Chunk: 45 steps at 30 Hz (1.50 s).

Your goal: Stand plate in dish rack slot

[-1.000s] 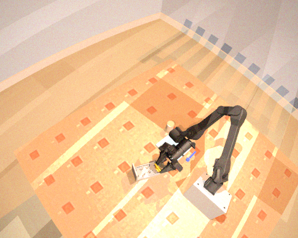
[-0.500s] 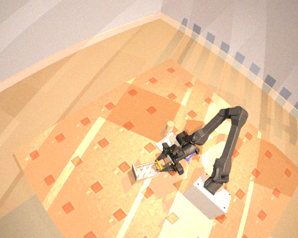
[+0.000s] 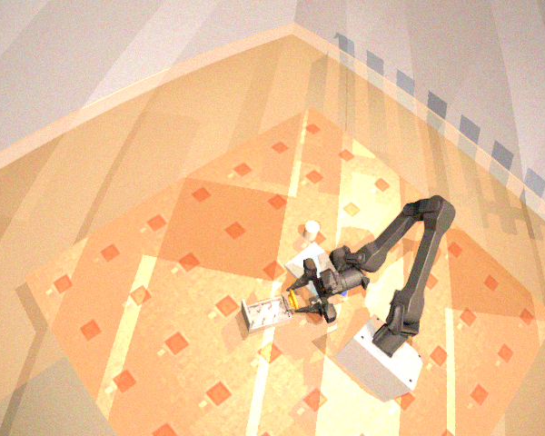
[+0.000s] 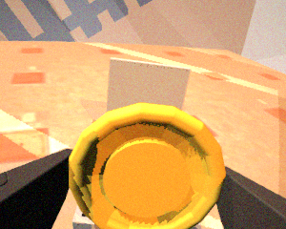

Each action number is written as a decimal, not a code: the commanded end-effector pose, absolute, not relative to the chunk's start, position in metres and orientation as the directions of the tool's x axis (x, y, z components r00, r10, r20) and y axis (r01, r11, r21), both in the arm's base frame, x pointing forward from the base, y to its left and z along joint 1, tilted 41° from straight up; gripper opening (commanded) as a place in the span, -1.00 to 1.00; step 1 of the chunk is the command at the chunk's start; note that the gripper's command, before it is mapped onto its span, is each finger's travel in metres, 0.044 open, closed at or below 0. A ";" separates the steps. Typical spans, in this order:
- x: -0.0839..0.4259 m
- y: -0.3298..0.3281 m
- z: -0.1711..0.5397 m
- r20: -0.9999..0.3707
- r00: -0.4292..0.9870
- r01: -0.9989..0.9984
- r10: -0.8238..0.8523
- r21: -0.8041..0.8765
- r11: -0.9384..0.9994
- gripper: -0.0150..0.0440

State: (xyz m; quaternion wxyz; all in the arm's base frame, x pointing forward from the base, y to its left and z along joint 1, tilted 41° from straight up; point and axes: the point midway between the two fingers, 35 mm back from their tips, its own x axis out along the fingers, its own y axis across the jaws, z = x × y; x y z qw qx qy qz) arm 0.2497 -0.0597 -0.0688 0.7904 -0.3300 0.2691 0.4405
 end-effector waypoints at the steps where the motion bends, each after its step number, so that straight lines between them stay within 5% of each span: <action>1: 0.249 -0.058 -0.069 -0.712 0.468 -0.874 0.523 -0.288 0.390 -0.49; 45: 0.269 -0.043 -0.107 -0.719 0.465 -0.875 0.517 -0.286 0.390 -0.49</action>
